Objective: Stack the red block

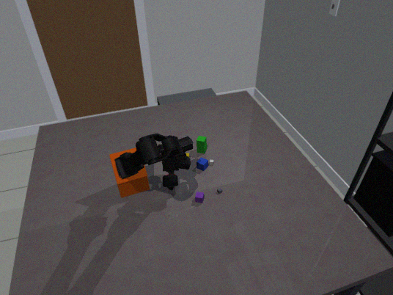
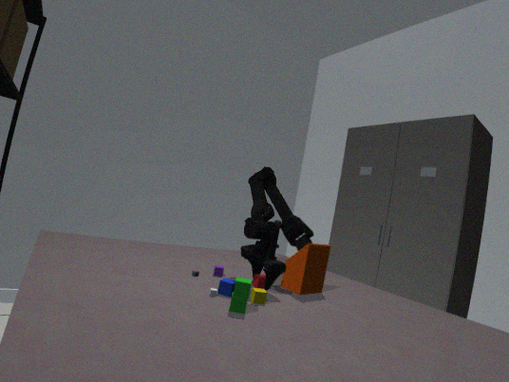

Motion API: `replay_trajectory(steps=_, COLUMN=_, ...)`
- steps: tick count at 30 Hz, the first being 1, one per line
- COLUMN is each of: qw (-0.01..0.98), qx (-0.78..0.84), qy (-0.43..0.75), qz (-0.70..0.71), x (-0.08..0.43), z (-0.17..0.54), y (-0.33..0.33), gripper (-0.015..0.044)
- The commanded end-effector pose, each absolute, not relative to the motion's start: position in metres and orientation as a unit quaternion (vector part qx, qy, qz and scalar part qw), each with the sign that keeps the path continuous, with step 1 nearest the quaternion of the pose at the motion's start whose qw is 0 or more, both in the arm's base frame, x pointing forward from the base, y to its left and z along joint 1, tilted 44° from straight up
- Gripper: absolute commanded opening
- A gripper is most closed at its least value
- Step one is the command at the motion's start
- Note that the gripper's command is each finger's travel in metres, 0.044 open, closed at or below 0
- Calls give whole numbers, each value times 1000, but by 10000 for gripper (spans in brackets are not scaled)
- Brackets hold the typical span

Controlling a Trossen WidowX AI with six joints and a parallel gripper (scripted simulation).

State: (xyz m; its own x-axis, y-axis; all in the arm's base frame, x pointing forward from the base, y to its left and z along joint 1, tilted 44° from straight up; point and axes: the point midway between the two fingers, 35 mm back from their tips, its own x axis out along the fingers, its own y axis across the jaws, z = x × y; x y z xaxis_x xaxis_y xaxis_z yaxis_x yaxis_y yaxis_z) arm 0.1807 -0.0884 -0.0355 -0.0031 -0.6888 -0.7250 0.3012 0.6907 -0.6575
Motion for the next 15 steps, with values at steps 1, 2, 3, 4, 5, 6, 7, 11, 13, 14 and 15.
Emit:
replay_trajectory(steps=1, qw=688, qx=-162, qy=609, qz=-360, x=181, z=-35, y=-89, gripper=440)
replay_trajectory(steps=2, qw=688, qx=-162, qy=609, qz=-360, x=181, z=-35, y=-89, gripper=414)
replay_trajectory(steps=3, qw=688, qx=-162, qy=609, qz=-360, x=181, z=-35, y=-89, gripper=387)
replay_trajectory(steps=4, qw=688, qx=-162, qy=609, qz=-360, x=181, z=-35, y=-89, gripper=361)
replay_trajectory(steps=5, qw=688, qx=-162, qy=609, qz=-360, x=181, z=-35, y=-89, gripper=335)
replay_trajectory(steps=6, qw=688, qx=-162, qy=609, qz=-360, x=181, z=-35, y=-89, gripper=309)
replay_trajectory(steps=7, qw=688, qx=-162, qy=609, qz=-360, x=181, z=-35, y=-89, gripper=282)
replay_trajectory(steps=11, qw=688, qx=-162, qy=609, qz=-360, x=181, z=-35, y=-89, gripper=177)
replay_trajectory(steps=13, qw=688, qx=-162, qy=609, qz=-360, x=181, z=-35, y=-89, gripper=164)
replay_trajectory(steps=14, qw=688, qx=-162, qy=609, qz=-360, x=181, z=-35, y=-89, gripper=157)
replay_trajectory(steps=15, qw=688, qx=-162, qy=609, qz=-360, x=181, z=-35, y=-89, gripper=151)
